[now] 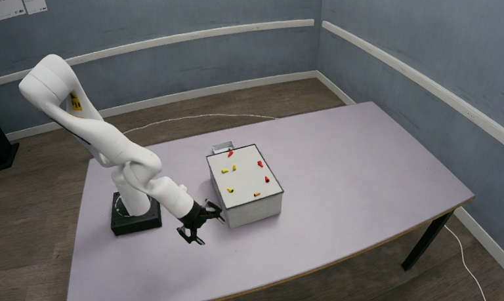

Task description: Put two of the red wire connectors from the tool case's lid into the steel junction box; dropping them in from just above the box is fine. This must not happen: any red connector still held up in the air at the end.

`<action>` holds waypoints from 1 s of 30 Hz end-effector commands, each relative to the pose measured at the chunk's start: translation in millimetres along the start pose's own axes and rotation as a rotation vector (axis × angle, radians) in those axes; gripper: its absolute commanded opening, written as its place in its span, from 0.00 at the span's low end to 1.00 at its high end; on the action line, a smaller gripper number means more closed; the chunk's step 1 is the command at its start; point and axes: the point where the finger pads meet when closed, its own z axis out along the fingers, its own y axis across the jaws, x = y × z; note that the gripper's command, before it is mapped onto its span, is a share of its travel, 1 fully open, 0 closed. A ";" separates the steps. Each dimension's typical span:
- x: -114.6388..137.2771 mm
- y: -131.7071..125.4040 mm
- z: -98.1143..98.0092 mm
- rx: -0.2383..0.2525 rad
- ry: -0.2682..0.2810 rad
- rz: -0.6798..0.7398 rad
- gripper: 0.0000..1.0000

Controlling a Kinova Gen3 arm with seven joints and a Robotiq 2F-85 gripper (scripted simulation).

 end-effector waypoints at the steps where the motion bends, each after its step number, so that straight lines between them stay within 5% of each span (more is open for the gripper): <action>1: -0.4 0.2 -0.2 0.000 -0.001 0.000 1.00; 21: -1.2 0.7 -1.5 0.000 -0.001 -0.001 1.00; 30: -15.1 11.8 -28.3 0.003 0.001 -0.001 1.00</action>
